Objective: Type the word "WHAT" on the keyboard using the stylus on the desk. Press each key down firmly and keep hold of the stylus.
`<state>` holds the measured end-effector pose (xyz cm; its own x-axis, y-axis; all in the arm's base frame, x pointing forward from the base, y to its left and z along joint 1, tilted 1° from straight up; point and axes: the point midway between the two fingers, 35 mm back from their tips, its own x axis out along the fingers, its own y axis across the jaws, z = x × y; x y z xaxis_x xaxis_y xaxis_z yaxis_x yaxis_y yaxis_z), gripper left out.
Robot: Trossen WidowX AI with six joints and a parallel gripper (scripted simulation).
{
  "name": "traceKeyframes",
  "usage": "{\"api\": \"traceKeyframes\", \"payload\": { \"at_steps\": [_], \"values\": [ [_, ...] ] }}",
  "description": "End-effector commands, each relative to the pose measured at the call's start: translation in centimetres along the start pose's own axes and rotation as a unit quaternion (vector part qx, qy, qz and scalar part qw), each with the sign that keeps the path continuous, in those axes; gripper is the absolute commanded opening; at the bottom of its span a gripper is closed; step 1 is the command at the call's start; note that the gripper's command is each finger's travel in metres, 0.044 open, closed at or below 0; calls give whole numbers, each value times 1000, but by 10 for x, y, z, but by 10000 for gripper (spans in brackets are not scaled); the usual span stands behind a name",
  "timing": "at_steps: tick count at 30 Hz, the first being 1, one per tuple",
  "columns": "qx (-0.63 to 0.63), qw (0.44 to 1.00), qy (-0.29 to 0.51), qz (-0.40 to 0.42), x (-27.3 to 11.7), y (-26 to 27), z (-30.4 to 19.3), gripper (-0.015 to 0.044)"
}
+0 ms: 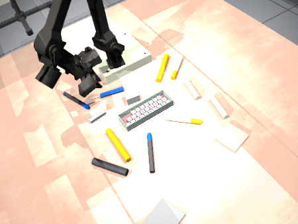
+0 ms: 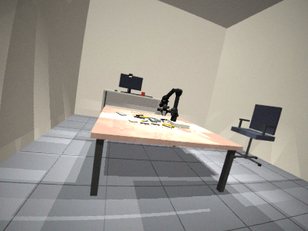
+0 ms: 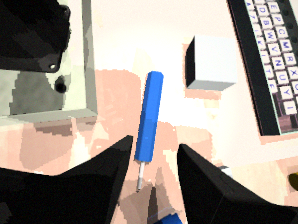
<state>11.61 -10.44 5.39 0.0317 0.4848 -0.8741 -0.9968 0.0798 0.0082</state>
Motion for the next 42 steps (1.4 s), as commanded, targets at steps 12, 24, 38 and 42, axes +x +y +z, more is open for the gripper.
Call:
{"api": "traceKeyframes", "payload": {
  "at_steps": [12, 24, 38, 42],
  "values": [
    [-3, 1000, -7, 0, 11, 2, -3, 150],
    [-3, 1000, -7, 0, 18, 3, -8, 150],
    [-3, 1000, -7, 0, 27, 3, -13, 150],
    [-3, 1000, -7, 0, 30, 3, -15, 150]
  ]
}}
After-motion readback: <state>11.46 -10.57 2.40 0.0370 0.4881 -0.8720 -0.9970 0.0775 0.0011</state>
